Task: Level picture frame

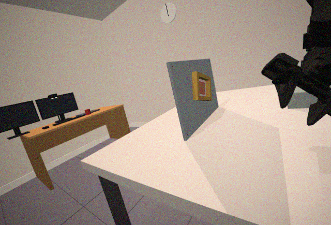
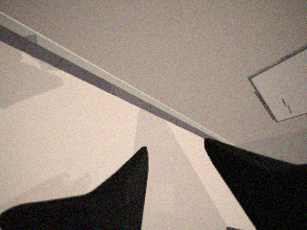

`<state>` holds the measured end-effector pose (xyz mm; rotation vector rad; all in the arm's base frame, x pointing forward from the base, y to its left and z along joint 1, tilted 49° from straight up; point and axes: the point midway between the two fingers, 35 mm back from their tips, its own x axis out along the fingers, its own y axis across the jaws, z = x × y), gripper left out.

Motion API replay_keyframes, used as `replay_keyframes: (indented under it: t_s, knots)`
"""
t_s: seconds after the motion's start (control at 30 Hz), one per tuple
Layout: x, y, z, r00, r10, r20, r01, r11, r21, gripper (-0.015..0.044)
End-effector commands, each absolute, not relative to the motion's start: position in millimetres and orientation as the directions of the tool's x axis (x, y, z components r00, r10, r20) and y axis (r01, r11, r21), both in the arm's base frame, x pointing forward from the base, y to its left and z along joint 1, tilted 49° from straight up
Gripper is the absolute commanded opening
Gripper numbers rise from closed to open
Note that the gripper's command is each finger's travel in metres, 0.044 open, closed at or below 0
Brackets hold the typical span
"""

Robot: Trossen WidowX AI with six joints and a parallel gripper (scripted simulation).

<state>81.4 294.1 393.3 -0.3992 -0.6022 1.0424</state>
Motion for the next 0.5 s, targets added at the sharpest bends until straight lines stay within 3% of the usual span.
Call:
replay_keyframes:
  t_s: [0.0, 0.47]
  knots:
    - [133, 242, 371, 0.543, 0.805, 0.237, -0.823, 0.567, -0.039, 0.026]
    - [180, 172, 335, 0.751, 0.635, 0.182, -0.568, 0.48, 0.669, 0.026]
